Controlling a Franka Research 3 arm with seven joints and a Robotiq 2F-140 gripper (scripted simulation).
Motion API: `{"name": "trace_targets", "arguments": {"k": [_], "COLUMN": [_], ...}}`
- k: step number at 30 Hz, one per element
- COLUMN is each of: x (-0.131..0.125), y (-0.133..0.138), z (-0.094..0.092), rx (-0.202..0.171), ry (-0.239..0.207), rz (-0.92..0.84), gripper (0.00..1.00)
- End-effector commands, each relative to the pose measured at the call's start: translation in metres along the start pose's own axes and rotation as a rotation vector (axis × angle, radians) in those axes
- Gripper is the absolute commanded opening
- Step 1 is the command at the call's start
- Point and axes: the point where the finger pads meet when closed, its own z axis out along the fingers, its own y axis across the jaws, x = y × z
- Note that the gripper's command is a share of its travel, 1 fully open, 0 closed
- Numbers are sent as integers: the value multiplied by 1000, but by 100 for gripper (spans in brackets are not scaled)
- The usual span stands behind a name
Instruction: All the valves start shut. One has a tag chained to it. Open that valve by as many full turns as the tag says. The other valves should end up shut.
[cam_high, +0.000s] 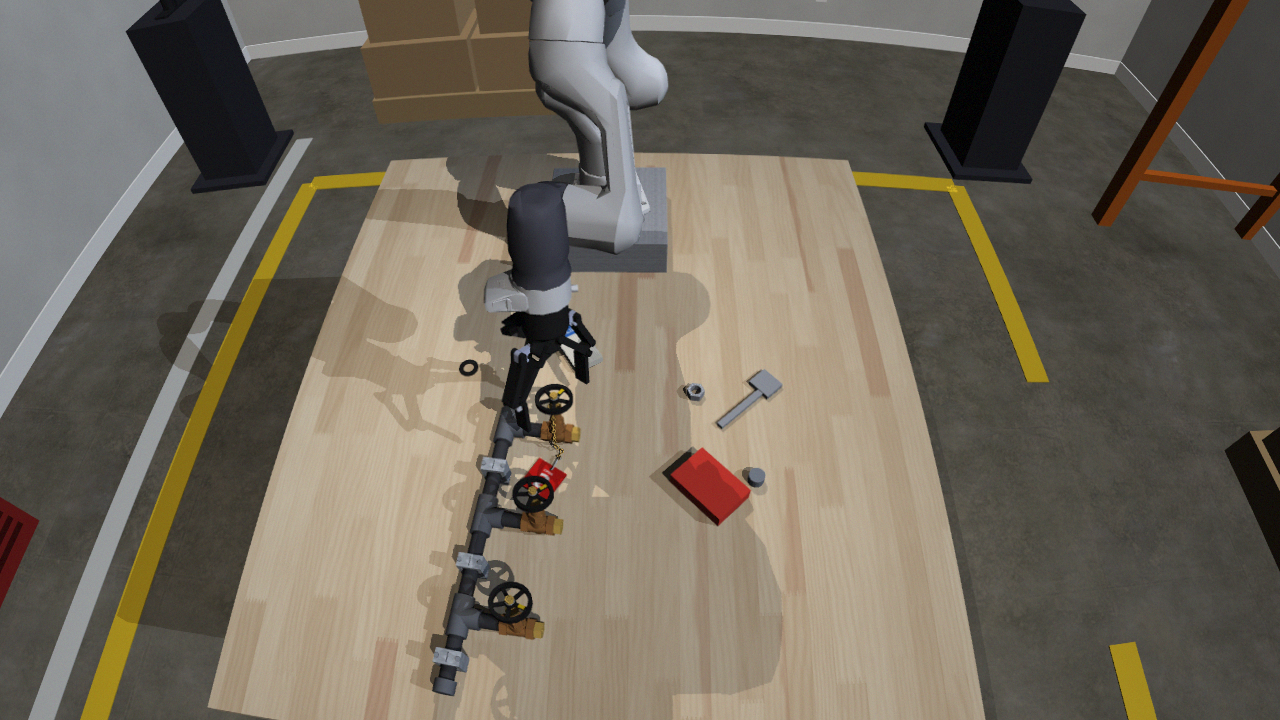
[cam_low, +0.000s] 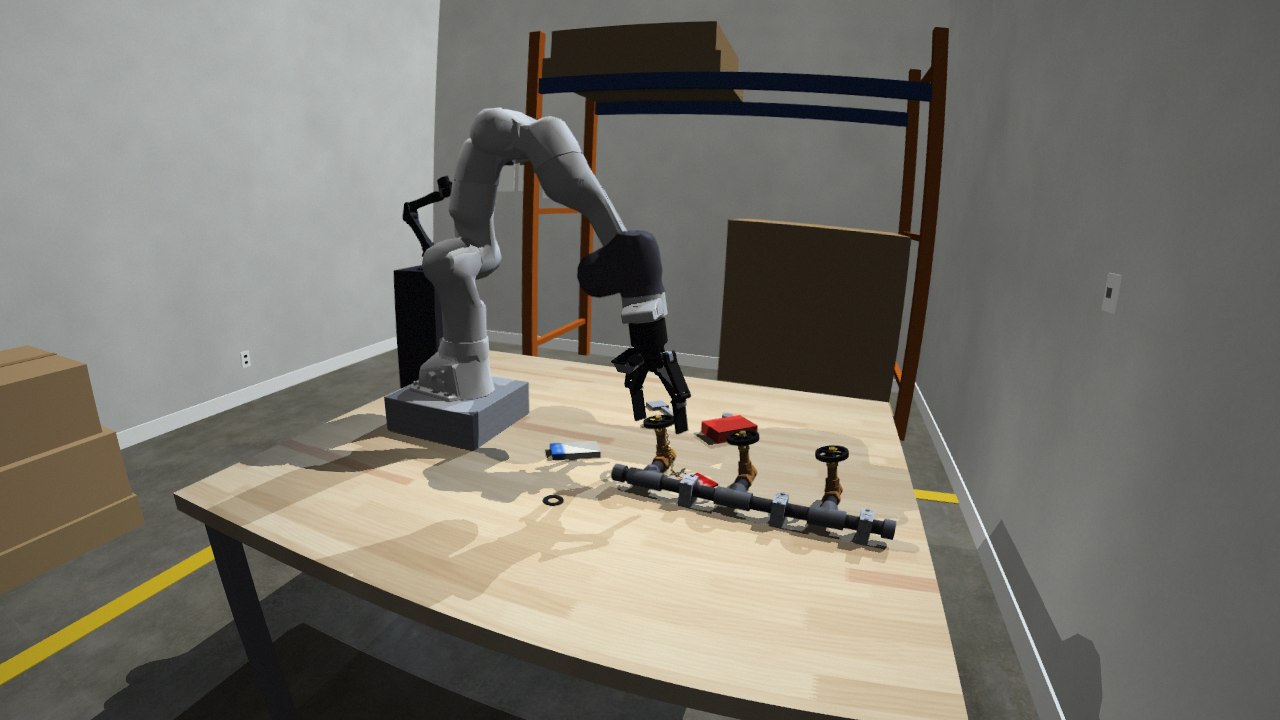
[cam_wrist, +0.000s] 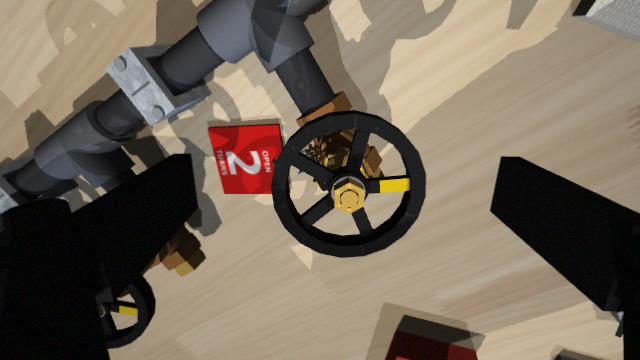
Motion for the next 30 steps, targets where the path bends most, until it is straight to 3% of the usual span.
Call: {"name": "trace_targets", "arguments": {"k": [1, 2, 30], "x": [1, 1, 1], "y": [1, 1, 1], "z": [1, 1, 1], "rx": [-2, -2, -2], "ry": [10, 10, 10], "rz": [43, 43, 39], "gripper": [100, 10, 10]}}
